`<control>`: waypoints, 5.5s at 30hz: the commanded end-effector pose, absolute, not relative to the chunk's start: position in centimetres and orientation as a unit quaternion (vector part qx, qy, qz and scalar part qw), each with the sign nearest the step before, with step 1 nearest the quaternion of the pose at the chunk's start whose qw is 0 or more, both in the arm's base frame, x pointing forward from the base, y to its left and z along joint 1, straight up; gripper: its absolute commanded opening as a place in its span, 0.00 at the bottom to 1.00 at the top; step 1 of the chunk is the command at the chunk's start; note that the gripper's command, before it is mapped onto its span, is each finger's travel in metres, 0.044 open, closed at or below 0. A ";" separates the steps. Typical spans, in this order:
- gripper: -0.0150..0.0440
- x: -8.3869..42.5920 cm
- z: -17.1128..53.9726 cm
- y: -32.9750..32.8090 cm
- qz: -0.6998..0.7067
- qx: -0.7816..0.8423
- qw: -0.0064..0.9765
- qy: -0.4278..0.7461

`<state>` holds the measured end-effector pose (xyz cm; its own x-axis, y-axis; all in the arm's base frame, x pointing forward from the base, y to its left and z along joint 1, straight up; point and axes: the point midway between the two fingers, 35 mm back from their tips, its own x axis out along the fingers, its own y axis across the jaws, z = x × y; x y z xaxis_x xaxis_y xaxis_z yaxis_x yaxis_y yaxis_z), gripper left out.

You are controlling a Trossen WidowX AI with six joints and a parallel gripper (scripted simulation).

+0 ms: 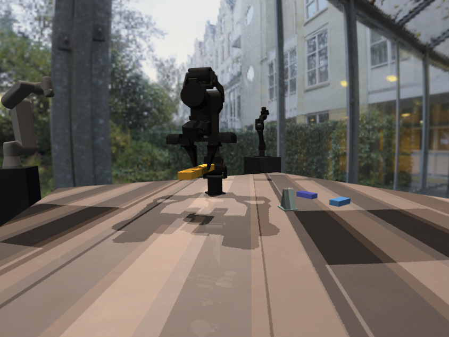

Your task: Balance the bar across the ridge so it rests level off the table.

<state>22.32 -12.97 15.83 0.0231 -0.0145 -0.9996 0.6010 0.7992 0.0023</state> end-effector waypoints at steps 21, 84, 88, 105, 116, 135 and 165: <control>0.25 27.0 15.9 -6.1 -0.184 0.185 0.691 0.674; 0.25 28.8 13.8 10.8 -0.097 0.105 0.708 0.692; 0.25 28.8 13.1 10.8 -0.096 0.105 0.708 0.692; 0.25 28.8 11.6 10.7 -0.096 0.105 0.708 0.692; 0.25 28.8 11.6 10.7 -0.096 0.105 0.708 0.692; 0.25 28.8 11.5 10.7 -0.096 0.105 0.708 0.692; 0.25 28.8 11.2 10.7 -0.096 0.105 0.708 0.692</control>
